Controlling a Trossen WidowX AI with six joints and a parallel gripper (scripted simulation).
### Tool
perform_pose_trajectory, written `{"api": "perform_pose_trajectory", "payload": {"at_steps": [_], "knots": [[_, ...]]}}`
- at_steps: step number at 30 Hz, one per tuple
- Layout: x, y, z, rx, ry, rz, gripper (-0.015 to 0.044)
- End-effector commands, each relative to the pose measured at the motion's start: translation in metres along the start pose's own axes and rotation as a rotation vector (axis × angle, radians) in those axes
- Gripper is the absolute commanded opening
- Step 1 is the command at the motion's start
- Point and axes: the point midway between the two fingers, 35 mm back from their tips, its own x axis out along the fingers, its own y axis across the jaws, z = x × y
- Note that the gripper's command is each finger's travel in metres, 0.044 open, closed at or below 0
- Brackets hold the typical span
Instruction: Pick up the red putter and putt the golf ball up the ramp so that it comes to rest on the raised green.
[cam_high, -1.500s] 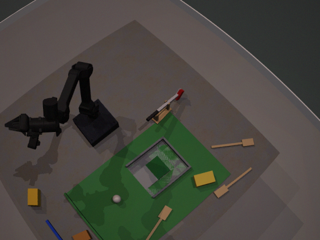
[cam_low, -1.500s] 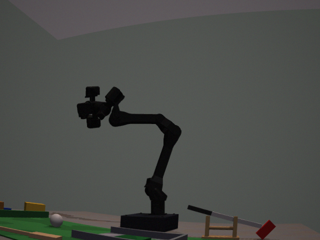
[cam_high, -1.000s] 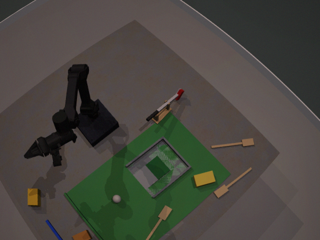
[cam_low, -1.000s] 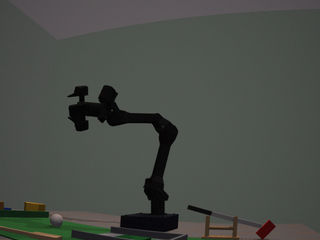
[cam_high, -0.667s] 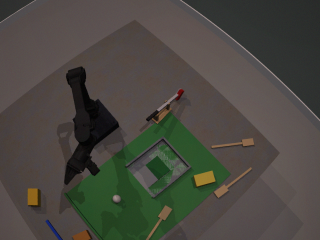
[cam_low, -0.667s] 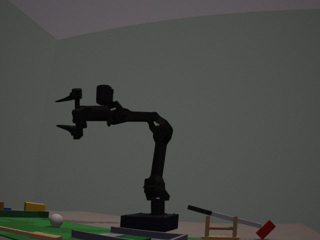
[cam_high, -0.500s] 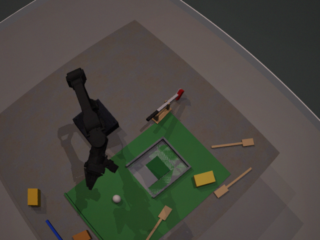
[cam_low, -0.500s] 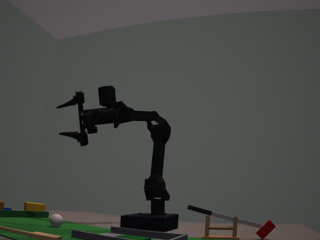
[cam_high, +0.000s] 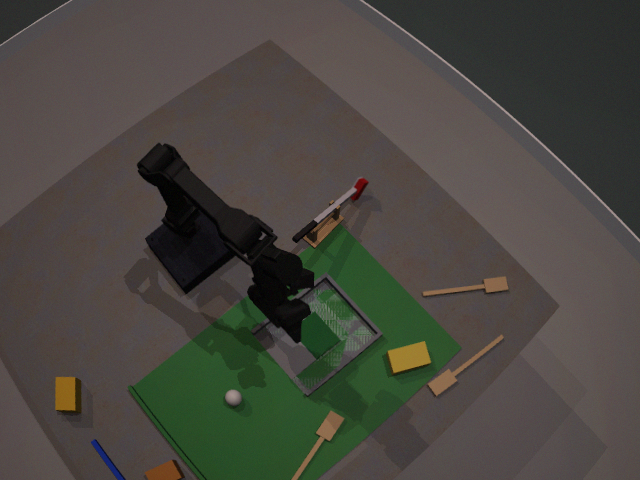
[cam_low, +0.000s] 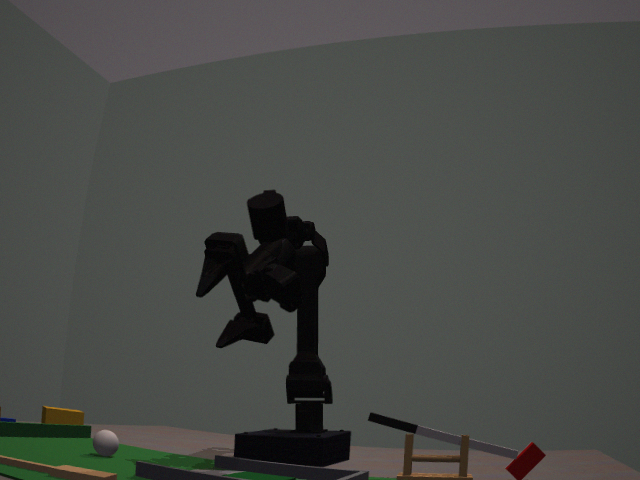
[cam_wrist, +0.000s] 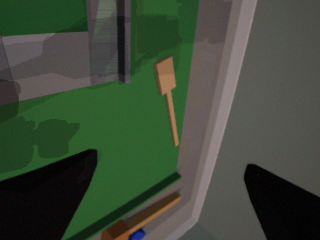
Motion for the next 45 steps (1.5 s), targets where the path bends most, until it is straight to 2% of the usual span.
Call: {"api": "perform_pose_trajectory", "payload": {"at_steps": [1, 8, 18, 45], "knots": [[-0.007, 0.026, 0.042, -0.040, -0.112, 0.100, 0.0440], [-0.032, 0.085, 0.111, -0.092, -0.253, 0.336, 0.0440], [-0.111, 0.193, 0.179, -0.210, -0.289, 0.755, 0.0440], [-0.080, 0.228, 0.189, -0.212, -0.287, 0.762, 0.0440]]}}
